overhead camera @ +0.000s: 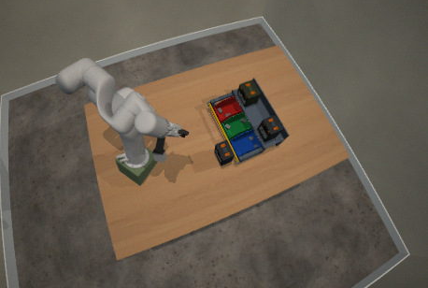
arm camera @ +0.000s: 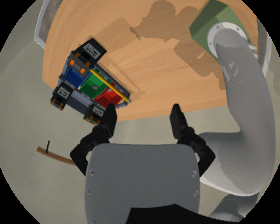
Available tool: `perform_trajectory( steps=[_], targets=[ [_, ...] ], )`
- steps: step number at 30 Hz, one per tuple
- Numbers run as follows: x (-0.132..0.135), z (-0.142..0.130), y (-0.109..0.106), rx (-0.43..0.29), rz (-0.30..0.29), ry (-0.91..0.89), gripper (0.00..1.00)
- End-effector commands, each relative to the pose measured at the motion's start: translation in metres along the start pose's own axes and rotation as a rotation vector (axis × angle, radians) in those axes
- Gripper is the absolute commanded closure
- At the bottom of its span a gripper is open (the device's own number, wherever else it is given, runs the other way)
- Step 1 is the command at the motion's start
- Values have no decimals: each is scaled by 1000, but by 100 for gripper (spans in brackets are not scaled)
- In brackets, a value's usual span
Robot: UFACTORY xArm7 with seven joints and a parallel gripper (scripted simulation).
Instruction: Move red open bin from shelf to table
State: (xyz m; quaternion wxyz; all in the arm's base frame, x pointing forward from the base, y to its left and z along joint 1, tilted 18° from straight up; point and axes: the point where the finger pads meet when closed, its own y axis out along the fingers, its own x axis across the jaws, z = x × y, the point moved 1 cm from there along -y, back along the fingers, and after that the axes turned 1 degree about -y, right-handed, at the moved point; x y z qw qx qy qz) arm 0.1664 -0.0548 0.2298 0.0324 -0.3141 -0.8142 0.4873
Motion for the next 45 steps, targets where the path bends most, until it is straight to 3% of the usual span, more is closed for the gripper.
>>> perform_trajectory(
  steps=[1, 13, 14, 18, 30, 31, 35, 45],
  targets=[
    [-3, -1, -2, 1, 48, 253, 0],
    [-3, -1, -2, 1, 48, 253, 0],
    [-1, 0, -1, 1, 11, 50, 0],
    [-4, -1, -2, 1, 48, 255, 0],
    [-4, -1, -2, 1, 48, 255, 0],
    [-1, 0, -1, 1, 12, 52, 0],
    [-4, -1, -2, 1, 49, 257, 0],
    [-4, -1, -2, 1, 49, 257, 0]
  ],
)
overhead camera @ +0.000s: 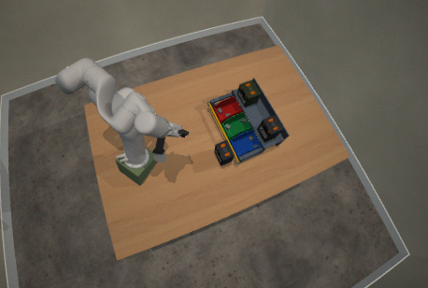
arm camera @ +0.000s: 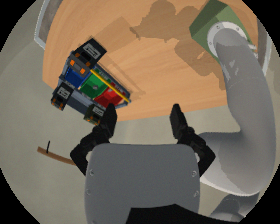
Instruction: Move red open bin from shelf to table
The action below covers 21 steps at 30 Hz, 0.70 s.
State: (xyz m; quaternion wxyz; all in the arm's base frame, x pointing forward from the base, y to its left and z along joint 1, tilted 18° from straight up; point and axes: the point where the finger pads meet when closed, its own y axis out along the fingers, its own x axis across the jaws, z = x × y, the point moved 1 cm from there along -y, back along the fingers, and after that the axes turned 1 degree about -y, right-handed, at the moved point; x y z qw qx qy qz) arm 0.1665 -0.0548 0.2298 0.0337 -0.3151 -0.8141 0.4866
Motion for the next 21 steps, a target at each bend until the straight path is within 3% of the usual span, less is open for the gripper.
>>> perform_trajectory(
  steps=[1, 2, 3, 7, 19, 20, 21],
  targets=[
    [-4, -1, -2, 1, 48, 253, 0],
    [-4, -1, -2, 1, 48, 253, 0],
    [-1, 0, -1, 1, 12, 50, 0],
    [-4, -1, -2, 1, 48, 255, 0],
    [-4, -1, -2, 1, 48, 255, 0],
    [-1, 0, -1, 1, 12, 52, 0],
    [-2, -1, -1, 1, 21, 103, 0]
  ],
)
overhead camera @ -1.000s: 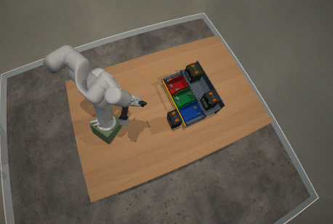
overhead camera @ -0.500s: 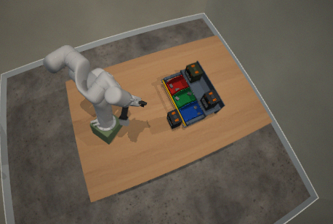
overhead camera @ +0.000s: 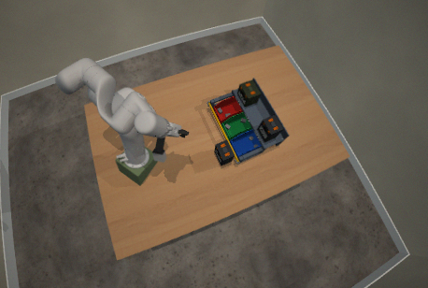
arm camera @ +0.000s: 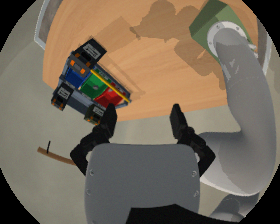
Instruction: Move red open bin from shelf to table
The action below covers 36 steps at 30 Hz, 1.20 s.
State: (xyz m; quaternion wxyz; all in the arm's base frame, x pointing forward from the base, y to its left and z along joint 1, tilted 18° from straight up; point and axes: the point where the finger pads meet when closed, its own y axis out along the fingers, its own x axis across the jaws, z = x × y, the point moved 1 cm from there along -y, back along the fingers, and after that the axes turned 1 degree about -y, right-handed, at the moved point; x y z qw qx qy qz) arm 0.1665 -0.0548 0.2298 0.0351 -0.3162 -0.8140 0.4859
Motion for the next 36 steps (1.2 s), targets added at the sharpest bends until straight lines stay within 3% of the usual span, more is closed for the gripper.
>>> perform_trajectory(
  steps=[1, 3, 15, 16, 20, 32, 33, 36],
  targets=[
    [-3, -1, -2, 1, 30, 151, 0],
    [-4, -1, -2, 1, 48, 253, 0],
    [-4, -1, -2, 1, 48, 253, 0],
    [-1, 0, -1, 1, 12, 50, 0],
    [-4, -1, -2, 1, 49, 255, 0],
    [-4, -1, -2, 1, 49, 255, 0],
    [-1, 0, -1, 1, 12, 52, 0],
    [-4, -1, -2, 1, 40, 206, 0]
  ],
)
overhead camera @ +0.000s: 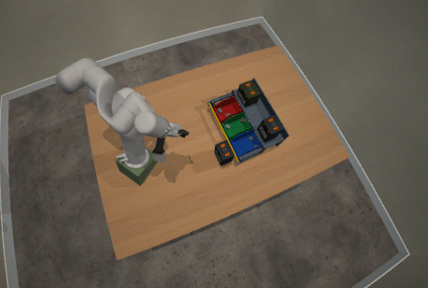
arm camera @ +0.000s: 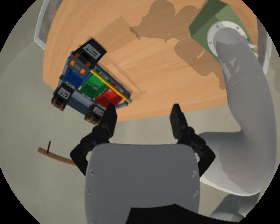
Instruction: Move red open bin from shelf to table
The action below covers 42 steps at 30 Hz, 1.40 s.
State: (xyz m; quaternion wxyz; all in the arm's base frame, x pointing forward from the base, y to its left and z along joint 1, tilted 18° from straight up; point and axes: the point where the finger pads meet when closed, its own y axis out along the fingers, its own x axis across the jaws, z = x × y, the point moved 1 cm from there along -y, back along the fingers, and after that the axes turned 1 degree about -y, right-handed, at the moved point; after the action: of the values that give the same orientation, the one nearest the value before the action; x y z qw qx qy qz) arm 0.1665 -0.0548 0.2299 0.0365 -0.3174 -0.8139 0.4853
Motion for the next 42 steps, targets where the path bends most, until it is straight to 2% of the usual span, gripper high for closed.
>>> perform_trajectory(
  steps=[1, 13, 14, 18, 30, 31, 35, 42],
  targets=[
    [-4, -1, -2, 1, 48, 253, 0],
    [-4, -1, -2, 1, 48, 253, 0],
    [-1, 0, -1, 1, 11, 50, 0],
    [-4, -1, -2, 1, 48, 255, 0],
    [-4, -1, -2, 1, 48, 255, 0],
    [-1, 0, -1, 1, 12, 52, 0],
    [-4, -1, -2, 1, 49, 257, 0],
    [-4, -1, -2, 1, 49, 257, 0]
  ],
)
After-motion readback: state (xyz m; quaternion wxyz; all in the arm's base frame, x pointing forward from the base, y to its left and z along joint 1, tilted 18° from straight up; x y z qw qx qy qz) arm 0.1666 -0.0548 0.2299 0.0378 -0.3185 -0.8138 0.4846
